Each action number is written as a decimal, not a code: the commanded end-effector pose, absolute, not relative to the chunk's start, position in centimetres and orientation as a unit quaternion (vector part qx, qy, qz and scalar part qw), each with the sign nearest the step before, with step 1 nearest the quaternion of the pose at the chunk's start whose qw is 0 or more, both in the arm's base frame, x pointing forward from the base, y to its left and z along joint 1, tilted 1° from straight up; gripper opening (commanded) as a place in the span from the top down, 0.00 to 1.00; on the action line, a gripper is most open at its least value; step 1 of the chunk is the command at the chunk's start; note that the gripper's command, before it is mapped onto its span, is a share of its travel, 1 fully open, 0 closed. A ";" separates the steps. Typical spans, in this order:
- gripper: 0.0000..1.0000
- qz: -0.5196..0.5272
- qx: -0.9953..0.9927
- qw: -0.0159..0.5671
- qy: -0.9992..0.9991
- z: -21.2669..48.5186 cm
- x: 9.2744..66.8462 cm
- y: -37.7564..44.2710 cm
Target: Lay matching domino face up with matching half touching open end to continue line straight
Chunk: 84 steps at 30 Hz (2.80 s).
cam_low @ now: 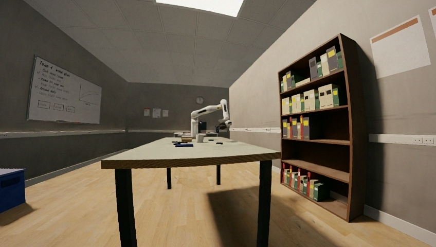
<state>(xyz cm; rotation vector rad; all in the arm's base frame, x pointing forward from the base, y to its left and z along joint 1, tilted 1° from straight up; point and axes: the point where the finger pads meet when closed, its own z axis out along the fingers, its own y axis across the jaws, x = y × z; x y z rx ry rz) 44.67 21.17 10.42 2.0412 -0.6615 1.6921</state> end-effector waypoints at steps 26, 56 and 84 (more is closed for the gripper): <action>0.69 0.608 0.730 0.202 -0.238 6.1 44.7 21.1; 0.69 0.608 0.730 0.202 -0.238 1.0 44.7 21.0; 0.51 0.608 0.730 0.202 -0.238 0.9 44.7 21.0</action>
